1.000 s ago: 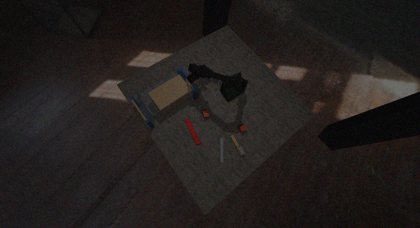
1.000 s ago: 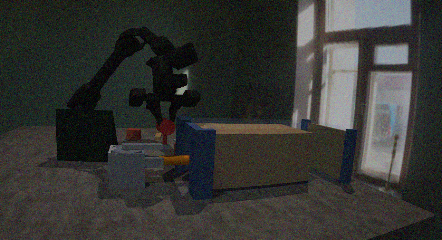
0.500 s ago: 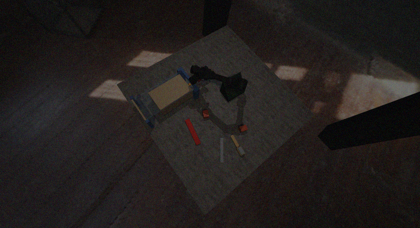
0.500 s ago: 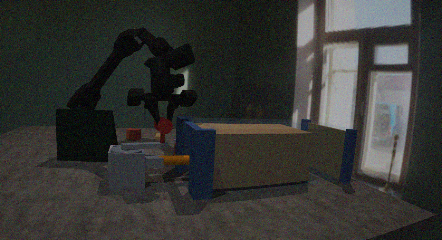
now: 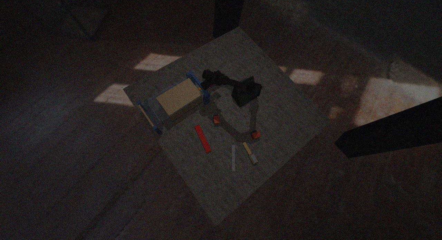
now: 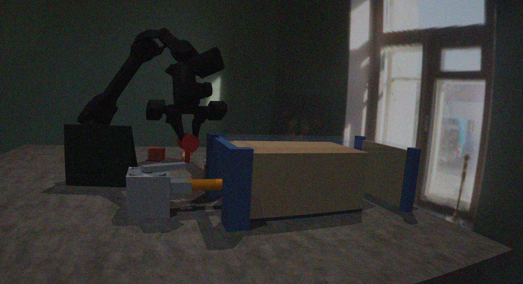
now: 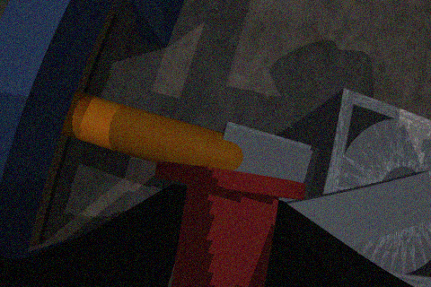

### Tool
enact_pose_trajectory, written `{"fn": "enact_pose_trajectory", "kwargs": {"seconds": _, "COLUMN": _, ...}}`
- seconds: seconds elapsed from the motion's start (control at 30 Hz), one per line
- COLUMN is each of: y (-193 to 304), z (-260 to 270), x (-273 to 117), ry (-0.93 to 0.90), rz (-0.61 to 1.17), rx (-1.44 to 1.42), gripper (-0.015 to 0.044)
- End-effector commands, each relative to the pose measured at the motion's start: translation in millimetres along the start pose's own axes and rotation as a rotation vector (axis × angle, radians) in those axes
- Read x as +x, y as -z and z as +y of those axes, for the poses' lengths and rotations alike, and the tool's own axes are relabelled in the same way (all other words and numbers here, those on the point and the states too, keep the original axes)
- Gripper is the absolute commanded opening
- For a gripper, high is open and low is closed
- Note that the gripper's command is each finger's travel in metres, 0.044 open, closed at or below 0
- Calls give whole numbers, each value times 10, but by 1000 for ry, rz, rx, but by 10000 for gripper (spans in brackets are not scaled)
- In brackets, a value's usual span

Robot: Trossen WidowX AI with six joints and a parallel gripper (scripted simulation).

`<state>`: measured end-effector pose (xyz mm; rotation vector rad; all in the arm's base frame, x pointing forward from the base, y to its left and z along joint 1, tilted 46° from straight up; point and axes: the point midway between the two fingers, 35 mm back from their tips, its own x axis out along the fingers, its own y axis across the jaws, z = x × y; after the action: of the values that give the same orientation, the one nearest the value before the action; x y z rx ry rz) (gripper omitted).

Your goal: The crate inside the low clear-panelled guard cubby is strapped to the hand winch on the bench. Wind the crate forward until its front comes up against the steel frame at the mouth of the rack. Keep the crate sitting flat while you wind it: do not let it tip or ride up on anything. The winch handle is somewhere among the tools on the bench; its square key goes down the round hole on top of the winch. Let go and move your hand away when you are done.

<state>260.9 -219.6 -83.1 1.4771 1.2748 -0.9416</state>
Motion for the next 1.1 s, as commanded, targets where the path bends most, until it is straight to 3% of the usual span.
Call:
{"fn": "enact_pose_trajectory", "kwargs": {"seconds": 0.0, "y": 242, "z": -83, "x": 30, "ry": 18, "rz": 60, "rx": 9, "gripper": 0}}
{"fn": "enact_pose_trajectory", "kwargs": {"seconds": 1.07, "y": 505, "z": -363, "x": -112, "ry": 21, "rz": 62, "rx": 10, "gripper": 0}}
